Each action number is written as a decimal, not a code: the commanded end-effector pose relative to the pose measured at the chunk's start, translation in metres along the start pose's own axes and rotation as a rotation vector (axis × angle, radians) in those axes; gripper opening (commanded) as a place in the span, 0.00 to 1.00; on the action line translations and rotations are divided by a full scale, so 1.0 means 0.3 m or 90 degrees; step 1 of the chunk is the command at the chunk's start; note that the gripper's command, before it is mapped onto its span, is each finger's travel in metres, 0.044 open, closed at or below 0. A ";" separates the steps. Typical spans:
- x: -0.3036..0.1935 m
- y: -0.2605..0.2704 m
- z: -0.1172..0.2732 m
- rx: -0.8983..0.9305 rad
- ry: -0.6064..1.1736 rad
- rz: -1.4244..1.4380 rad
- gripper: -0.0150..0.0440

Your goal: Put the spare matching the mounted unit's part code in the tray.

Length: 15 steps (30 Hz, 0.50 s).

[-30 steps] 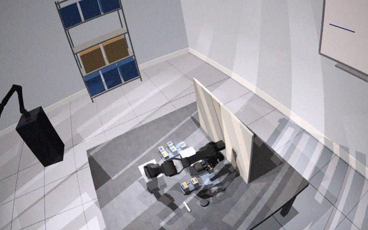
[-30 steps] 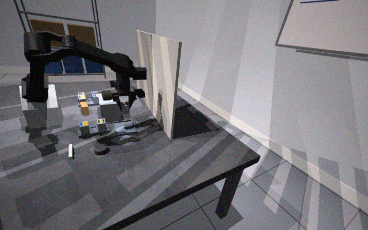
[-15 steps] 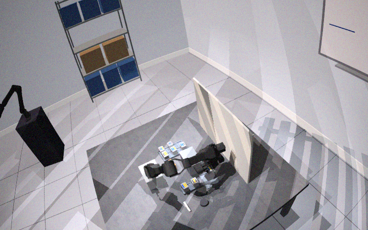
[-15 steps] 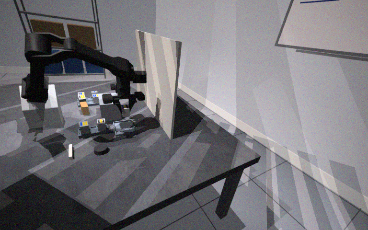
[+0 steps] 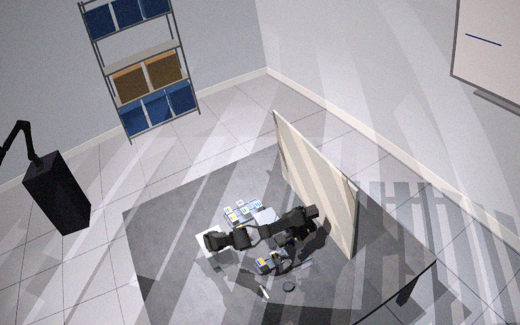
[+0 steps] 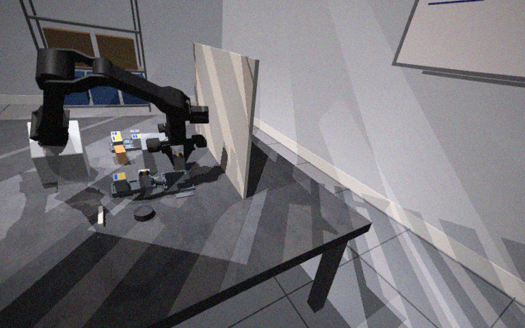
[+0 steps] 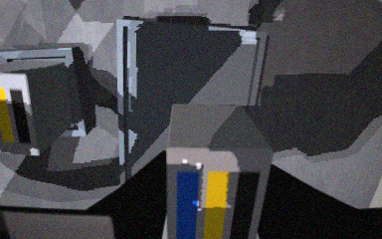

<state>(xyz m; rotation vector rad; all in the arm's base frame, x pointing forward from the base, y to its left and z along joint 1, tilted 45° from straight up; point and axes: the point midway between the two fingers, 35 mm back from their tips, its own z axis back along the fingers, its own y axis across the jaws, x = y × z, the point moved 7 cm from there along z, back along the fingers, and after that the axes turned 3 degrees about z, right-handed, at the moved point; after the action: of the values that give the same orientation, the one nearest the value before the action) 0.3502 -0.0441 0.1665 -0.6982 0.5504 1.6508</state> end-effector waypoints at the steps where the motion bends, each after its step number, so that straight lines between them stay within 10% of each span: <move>1: 0.001 0.002 -0.014 0.001 -0.002 0.004 0.25; 15: -0.001 0.008 -0.061 0.001 0.000 0.004 0.25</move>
<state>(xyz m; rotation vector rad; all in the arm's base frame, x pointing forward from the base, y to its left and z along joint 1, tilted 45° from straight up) 0.3509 -0.0553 0.1563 -0.7007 0.5526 1.6502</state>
